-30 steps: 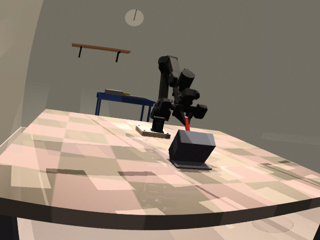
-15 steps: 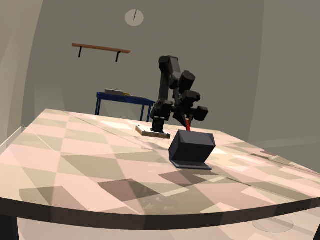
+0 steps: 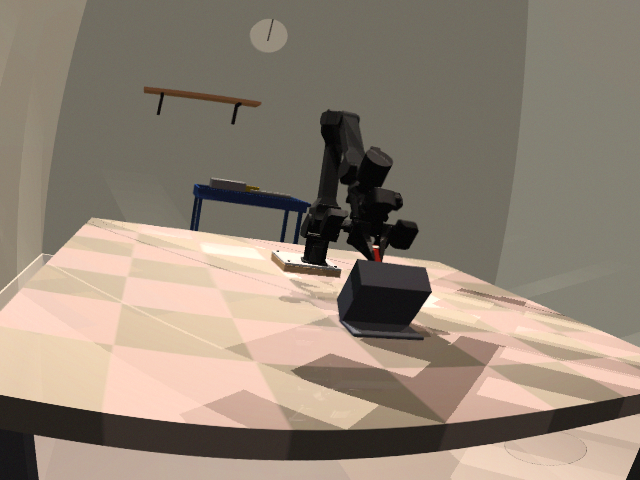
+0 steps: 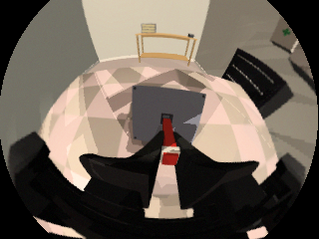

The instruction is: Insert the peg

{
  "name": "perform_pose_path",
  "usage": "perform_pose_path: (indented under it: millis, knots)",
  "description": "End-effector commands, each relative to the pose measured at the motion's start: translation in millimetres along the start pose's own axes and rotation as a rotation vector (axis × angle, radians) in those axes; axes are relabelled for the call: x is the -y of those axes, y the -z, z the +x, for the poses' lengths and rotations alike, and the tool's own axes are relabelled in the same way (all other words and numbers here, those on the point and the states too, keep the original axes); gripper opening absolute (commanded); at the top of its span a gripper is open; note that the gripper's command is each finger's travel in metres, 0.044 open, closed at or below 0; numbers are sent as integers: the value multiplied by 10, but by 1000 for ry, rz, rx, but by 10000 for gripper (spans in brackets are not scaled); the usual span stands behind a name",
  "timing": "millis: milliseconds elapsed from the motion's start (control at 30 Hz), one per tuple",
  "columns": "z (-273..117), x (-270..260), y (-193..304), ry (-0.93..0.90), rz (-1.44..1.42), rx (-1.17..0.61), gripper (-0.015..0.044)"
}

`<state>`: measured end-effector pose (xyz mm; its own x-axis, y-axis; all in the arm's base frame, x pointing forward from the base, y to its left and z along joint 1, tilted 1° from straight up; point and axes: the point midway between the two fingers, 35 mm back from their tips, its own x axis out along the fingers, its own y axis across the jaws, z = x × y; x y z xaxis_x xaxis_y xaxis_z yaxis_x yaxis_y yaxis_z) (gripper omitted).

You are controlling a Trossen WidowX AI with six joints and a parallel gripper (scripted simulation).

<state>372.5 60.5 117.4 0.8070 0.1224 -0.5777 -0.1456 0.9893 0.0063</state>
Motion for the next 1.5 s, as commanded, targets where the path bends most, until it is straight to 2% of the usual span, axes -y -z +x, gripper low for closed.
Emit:
perform_pose_path:
  millis: [0, 1467]
  knots:
    - [-3, 1, -5, 1, 1, 2, 0]
    - [202, 4, -7, 0, 0, 3, 0]
